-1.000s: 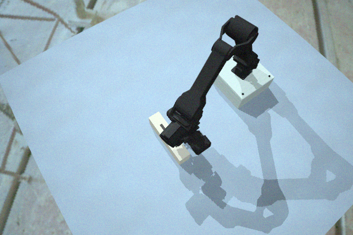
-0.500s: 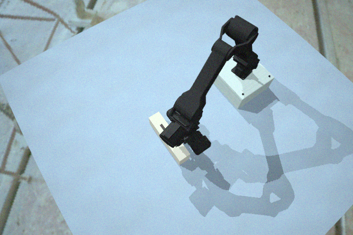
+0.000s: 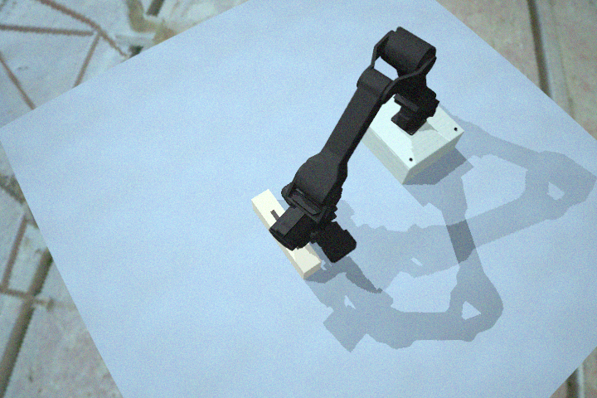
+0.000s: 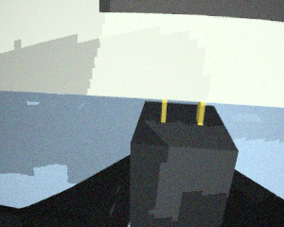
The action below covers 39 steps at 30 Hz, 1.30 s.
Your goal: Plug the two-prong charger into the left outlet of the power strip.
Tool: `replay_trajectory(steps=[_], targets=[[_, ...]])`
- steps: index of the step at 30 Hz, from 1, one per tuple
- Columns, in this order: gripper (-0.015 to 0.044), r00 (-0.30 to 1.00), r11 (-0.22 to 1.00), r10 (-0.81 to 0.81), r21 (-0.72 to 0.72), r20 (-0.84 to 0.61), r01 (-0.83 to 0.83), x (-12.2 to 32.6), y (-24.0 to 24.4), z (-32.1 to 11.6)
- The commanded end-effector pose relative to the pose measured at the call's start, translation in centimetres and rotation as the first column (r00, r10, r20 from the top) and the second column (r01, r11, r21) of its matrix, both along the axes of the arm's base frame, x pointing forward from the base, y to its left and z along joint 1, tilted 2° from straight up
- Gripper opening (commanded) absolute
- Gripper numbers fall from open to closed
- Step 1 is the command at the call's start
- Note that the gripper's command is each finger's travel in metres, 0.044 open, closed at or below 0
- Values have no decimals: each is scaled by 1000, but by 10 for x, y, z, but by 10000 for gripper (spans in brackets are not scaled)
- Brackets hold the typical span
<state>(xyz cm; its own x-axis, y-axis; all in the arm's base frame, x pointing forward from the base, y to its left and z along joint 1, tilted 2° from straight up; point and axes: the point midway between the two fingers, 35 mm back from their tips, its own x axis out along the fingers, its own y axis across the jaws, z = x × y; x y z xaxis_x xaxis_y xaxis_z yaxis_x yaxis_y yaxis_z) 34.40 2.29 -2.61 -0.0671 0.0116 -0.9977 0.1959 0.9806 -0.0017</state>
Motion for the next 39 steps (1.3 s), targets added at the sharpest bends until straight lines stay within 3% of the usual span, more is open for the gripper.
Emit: replay_trajectory(steps=[1, 39], targets=[[0, 1000, 1000, 3, 4, 5, -3, 3, 0, 1], [0, 1000, 1000, 3, 4, 5, -3, 7, 0, 3]])
